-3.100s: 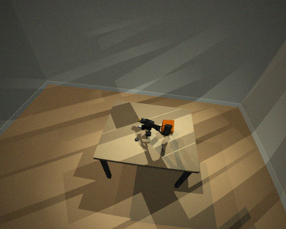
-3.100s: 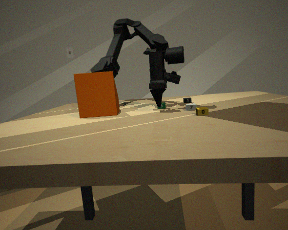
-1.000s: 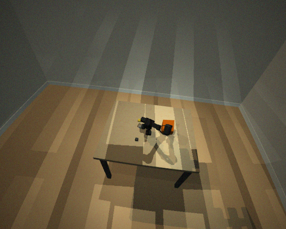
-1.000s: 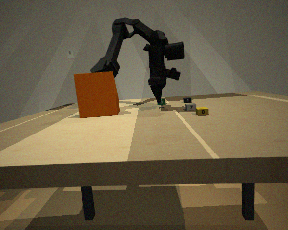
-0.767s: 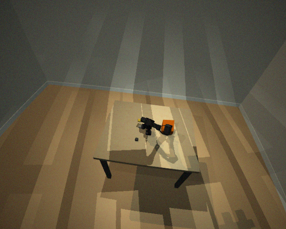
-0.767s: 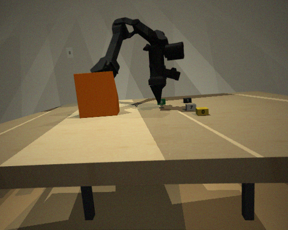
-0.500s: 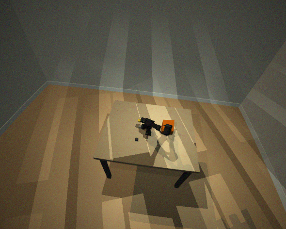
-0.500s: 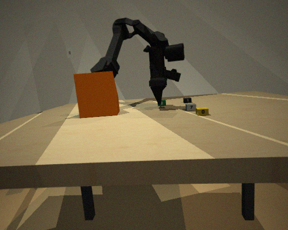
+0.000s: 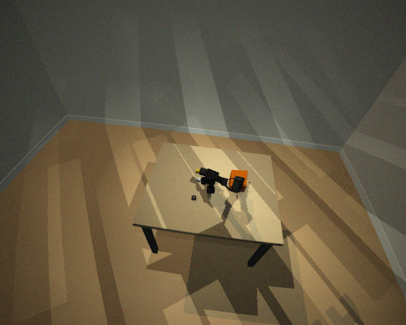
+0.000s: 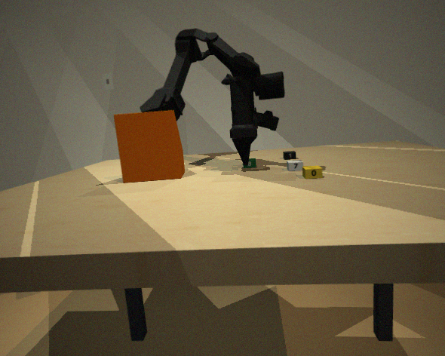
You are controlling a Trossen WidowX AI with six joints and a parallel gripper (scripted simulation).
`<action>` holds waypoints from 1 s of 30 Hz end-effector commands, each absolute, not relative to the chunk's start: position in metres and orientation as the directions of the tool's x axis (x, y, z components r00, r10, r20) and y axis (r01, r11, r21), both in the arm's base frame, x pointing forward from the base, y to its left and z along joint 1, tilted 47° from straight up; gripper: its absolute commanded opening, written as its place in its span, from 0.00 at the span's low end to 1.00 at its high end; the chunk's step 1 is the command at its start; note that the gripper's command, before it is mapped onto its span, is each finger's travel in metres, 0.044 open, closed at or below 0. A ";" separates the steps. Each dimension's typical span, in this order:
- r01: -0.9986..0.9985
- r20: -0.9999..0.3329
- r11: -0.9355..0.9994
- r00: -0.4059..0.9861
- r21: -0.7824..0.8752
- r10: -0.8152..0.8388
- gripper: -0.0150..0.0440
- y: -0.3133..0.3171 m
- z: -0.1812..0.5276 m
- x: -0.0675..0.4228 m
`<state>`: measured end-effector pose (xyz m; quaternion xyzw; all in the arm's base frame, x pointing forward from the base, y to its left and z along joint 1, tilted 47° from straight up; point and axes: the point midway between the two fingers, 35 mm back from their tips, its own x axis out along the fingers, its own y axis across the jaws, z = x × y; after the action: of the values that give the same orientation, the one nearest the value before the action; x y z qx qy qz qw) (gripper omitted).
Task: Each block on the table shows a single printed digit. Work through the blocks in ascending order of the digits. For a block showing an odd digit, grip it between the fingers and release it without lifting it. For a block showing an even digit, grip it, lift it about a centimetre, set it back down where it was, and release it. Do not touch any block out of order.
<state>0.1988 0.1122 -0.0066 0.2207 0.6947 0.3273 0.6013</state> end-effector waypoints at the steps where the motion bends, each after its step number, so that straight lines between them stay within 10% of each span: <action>1: -0.083 -0.689 0.687 -0.178 0.722 0.702 0.46 0.113 -0.007 0.199; 12: -0.083 -0.689 0.687 -0.178 0.722 0.702 0.93 0.113 -0.007 0.199; 30: -0.084 -0.692 0.690 -0.176 0.719 0.700 0.93 0.116 0.117 0.238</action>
<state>0.2304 0.1038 0.0757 0.2227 0.6993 0.3216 0.5983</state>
